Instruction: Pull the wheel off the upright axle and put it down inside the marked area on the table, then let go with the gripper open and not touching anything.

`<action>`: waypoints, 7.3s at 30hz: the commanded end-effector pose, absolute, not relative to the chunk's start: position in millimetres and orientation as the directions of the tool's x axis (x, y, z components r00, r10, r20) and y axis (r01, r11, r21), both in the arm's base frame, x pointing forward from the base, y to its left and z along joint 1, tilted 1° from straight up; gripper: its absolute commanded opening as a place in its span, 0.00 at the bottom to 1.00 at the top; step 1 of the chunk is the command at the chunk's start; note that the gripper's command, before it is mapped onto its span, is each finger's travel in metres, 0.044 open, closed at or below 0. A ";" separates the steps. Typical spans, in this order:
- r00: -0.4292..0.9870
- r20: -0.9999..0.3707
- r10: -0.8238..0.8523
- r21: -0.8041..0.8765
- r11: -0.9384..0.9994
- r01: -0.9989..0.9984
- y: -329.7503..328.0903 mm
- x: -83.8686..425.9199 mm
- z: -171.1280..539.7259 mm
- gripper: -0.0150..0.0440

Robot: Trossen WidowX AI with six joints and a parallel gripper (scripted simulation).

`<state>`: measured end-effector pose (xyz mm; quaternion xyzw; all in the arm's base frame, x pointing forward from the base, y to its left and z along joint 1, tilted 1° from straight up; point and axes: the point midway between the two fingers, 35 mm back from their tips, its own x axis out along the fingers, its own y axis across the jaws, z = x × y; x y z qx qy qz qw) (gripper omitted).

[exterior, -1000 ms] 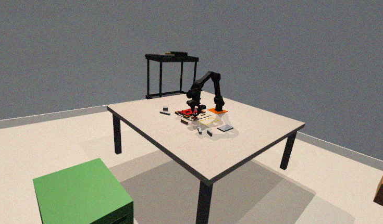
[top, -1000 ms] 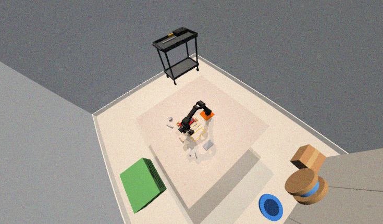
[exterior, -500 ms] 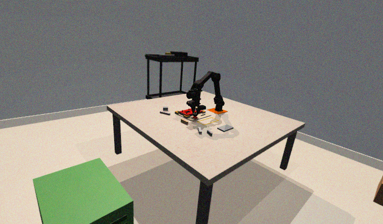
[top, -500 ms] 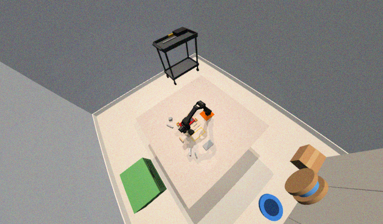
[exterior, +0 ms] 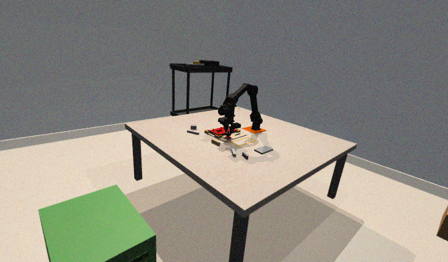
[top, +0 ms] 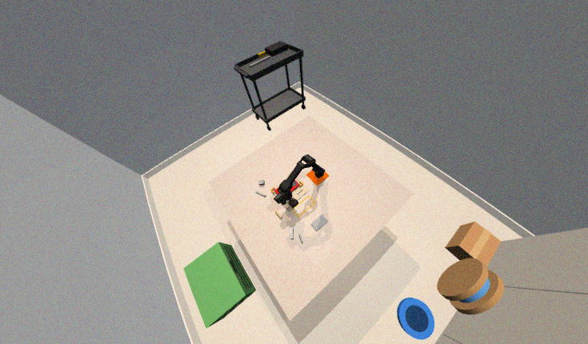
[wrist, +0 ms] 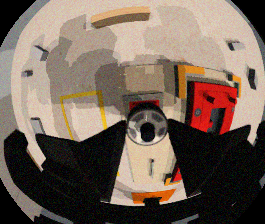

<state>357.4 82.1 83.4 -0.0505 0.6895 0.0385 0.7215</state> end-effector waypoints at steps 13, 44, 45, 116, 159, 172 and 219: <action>0.045 -0.999 -0.013 -0.019 0.992 -0.126 82.2 357.3 89.3 0.25; 0.042 -0.999 -0.013 -0.018 0.992 -0.127 82.4 357.1 99.4 0.25; 0.042 -0.999 -0.013 -0.018 0.992 -0.127 82.4 357.1 99.8 0.25; 0.038 -0.999 -0.012 -0.017 0.992 -0.129 82.3 354.5 150.4 0.25; 0.032 -0.999 -0.005 -0.009 0.992 -0.129 173.4 280.7 129.1 0.25; 0.033 -0.999 -0.005 -0.009 0.992 -0.129 174.4 284.7 71.0 0.25; 0.031 -0.999 -0.006 -0.010 0.992 -0.129 149.7 241.7 132.1 1.00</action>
